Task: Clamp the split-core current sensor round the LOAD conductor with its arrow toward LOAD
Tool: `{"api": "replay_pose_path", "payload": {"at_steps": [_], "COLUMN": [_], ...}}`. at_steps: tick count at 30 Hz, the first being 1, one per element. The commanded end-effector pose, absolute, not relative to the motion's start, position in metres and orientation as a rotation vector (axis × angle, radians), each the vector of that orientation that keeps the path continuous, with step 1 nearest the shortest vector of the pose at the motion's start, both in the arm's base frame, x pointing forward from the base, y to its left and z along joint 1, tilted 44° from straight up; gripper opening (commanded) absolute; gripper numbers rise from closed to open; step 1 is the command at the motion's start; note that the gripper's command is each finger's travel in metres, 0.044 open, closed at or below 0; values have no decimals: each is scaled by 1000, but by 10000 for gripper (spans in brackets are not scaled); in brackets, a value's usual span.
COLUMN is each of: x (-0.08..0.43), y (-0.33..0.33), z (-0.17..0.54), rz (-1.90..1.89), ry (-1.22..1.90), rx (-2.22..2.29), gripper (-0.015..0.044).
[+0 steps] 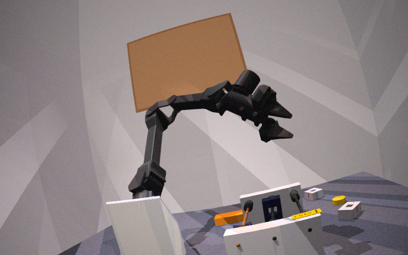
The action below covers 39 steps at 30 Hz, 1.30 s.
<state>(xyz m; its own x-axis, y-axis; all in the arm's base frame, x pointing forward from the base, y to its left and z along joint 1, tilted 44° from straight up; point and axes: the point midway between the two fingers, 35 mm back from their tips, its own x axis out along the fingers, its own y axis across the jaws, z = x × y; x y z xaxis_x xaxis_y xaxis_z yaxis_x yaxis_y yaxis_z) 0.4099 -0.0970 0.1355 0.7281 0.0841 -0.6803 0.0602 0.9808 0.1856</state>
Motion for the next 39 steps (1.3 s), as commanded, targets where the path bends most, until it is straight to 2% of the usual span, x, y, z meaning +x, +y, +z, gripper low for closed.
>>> {"api": "replay_pose_path", "payload": {"at_steps": [1, 13, 35, 39], "x": [408, 363, 362, 356], "y": [-122, -177, -178, -146], "z": [84, -56, -58, -38], "rz": [24, 64, 65, 128], "ry": [916, 1254, 1257, 1256], "rx": [330, 892, 902, 860], "gripper": [440, 440, 440, 335]}}
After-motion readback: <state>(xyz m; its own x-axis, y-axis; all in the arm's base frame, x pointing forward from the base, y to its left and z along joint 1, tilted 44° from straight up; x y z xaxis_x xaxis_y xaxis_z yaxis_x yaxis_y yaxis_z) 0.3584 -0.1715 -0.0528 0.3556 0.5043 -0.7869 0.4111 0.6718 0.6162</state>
